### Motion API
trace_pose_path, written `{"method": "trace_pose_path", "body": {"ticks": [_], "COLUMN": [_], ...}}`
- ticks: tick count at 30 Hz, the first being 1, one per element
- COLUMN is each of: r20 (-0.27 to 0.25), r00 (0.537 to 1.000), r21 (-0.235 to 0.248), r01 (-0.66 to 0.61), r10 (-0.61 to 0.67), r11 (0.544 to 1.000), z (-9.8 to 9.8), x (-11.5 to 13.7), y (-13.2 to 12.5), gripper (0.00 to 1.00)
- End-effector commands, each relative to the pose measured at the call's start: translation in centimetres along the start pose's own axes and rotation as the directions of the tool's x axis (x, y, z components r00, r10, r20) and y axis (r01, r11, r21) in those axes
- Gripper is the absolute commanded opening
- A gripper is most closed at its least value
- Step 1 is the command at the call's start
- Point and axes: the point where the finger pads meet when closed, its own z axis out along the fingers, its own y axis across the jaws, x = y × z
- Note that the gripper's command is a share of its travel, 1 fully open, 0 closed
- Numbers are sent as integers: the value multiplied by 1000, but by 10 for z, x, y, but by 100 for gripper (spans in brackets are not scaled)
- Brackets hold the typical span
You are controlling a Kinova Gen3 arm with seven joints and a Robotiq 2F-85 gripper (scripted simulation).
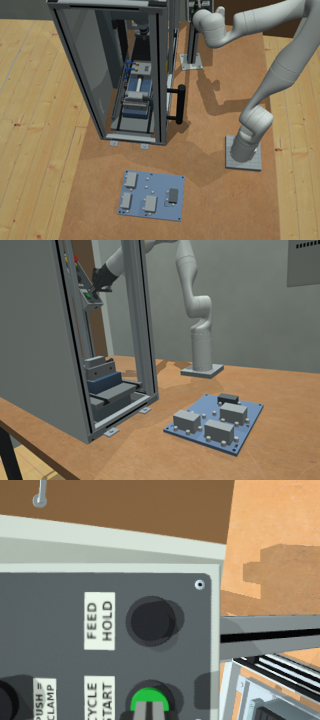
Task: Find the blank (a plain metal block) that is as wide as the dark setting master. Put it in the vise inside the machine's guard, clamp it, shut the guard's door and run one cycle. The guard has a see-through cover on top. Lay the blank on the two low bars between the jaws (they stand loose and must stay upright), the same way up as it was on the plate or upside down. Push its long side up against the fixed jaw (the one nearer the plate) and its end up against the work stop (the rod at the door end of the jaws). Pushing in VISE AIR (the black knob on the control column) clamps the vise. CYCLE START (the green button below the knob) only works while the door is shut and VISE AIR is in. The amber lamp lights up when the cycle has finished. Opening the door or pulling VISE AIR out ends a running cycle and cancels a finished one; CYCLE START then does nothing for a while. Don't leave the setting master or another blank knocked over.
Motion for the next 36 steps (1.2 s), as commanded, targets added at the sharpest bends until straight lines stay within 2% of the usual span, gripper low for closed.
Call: {"method": "trace_pose_path", "body": {"ticks": [1,36], "r20": [0,0], "r00": [1000,1000], "r21": [1,1], "r01": [0,0], "r10": [0,0], "r11": [1000,1000], "z": [0,8], "x": [0,0], "y": [0,-1], "gripper": [10,10]}}
